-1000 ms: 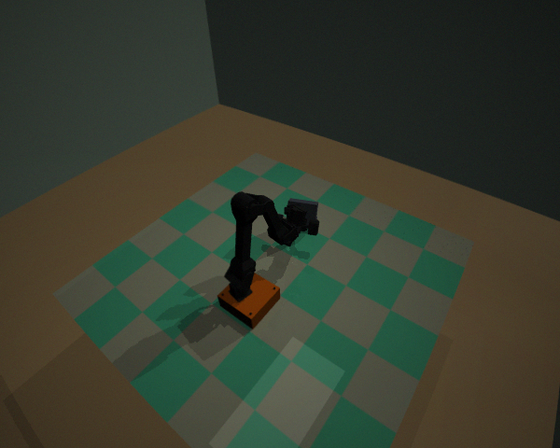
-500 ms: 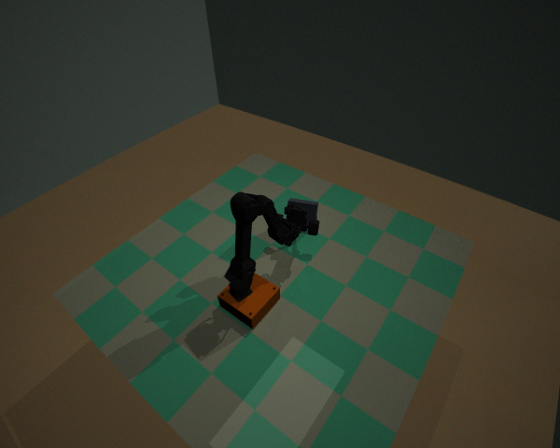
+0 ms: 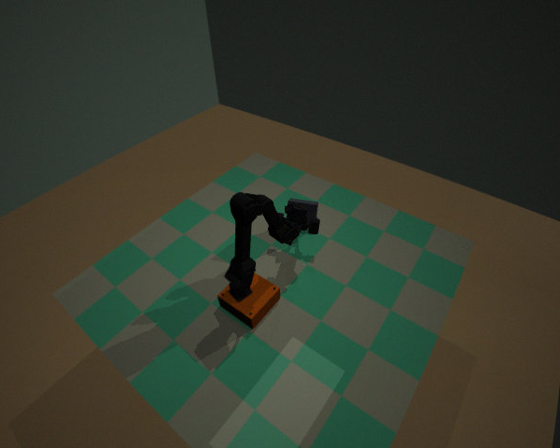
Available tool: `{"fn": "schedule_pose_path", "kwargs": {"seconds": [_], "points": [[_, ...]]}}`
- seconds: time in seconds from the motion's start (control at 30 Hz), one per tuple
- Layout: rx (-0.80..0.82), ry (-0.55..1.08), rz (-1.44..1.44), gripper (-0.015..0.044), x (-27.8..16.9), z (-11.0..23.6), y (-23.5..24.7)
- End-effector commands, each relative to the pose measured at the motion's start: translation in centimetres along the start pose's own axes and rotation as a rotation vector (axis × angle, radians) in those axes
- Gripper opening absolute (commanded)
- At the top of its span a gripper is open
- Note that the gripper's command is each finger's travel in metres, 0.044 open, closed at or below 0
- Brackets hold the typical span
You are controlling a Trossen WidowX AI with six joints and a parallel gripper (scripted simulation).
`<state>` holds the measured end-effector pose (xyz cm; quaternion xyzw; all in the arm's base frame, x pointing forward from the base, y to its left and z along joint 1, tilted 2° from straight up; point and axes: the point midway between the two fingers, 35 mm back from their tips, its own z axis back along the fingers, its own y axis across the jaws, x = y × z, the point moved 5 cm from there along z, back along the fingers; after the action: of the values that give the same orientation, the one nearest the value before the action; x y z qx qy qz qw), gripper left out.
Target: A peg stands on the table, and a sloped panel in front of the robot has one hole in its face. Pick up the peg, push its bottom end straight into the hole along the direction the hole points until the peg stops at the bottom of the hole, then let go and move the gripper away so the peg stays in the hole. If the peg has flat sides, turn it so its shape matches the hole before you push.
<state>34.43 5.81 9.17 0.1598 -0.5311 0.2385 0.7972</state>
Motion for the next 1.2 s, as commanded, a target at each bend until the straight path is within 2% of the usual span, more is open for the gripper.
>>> {"fn": "schedule_pose_path", "kwargs": {"seconds": [0.0,1.17], "points": [[0.0,-0.005,0.003,0.0,0.2,-0.2,-0.1],[0.0,-0.006,0.003,0.0,0.2,-1.4,-0.1]]}}
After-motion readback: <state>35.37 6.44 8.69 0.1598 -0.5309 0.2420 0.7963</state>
